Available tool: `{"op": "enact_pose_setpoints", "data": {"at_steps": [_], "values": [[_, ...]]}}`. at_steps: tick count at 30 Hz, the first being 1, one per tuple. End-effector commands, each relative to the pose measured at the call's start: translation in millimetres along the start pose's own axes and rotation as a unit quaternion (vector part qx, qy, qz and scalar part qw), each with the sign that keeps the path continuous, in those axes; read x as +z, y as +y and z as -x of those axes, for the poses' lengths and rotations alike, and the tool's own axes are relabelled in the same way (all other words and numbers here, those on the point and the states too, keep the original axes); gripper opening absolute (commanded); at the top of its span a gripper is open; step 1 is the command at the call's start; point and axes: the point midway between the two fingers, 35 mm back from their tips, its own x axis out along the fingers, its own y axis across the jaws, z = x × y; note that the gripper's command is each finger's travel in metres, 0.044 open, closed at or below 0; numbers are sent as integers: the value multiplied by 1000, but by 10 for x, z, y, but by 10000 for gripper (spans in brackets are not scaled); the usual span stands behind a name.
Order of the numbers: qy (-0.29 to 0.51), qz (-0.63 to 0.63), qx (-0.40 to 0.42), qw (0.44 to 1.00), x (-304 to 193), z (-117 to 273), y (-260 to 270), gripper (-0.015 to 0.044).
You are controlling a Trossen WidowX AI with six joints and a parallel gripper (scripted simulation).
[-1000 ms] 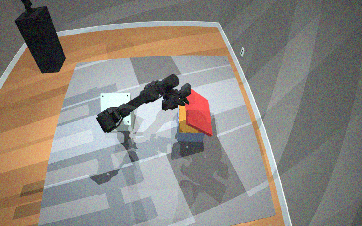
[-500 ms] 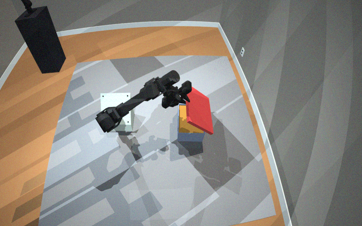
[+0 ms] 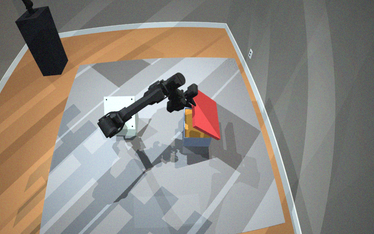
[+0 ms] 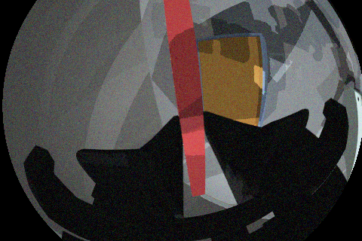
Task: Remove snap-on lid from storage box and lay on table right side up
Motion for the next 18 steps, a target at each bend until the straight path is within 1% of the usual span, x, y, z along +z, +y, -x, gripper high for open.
{"op": "enact_pose_setpoints", "data": {"at_steps": [1, 18], "values": [[3, -3, 6, 1000, 78, 19, 10, 0], [3, -2, 6, 1000, 415, 51, -23, 0]]}}
